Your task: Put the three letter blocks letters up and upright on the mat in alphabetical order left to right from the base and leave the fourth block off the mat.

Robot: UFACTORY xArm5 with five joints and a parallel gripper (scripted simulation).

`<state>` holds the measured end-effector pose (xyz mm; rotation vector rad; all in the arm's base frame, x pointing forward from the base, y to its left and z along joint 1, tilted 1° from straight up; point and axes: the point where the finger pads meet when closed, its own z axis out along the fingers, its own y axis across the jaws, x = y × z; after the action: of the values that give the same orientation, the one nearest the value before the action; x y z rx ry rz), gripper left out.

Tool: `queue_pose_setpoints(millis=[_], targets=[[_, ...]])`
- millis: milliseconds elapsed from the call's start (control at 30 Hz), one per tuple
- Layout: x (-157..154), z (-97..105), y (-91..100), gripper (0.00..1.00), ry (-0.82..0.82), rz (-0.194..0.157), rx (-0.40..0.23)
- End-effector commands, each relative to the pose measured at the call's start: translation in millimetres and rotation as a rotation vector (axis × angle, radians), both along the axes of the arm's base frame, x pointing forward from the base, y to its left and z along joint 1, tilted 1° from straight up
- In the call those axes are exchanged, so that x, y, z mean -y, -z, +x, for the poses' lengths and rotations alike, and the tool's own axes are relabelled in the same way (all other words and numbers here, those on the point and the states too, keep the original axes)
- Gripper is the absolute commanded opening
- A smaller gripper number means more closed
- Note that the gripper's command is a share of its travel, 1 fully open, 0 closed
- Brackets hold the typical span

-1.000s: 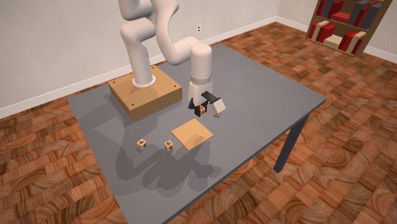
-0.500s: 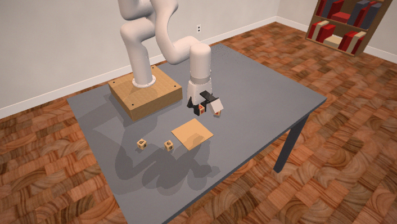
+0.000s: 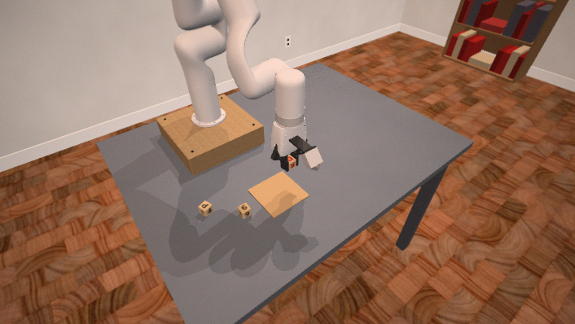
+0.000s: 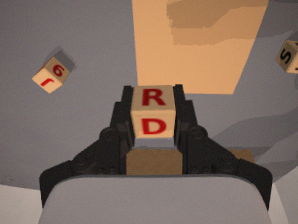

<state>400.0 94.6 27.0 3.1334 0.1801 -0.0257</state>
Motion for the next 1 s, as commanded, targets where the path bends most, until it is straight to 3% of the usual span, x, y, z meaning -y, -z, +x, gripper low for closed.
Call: queue_pose_setpoints(millis=[0,467,967], targets=[[0,2,7.0,0.27,0.0,0.001,0.005],[0,1,68.4,0.27,0.0,0.001,0.005],[0,1,77.7,0.27,0.0,0.001,0.005]])
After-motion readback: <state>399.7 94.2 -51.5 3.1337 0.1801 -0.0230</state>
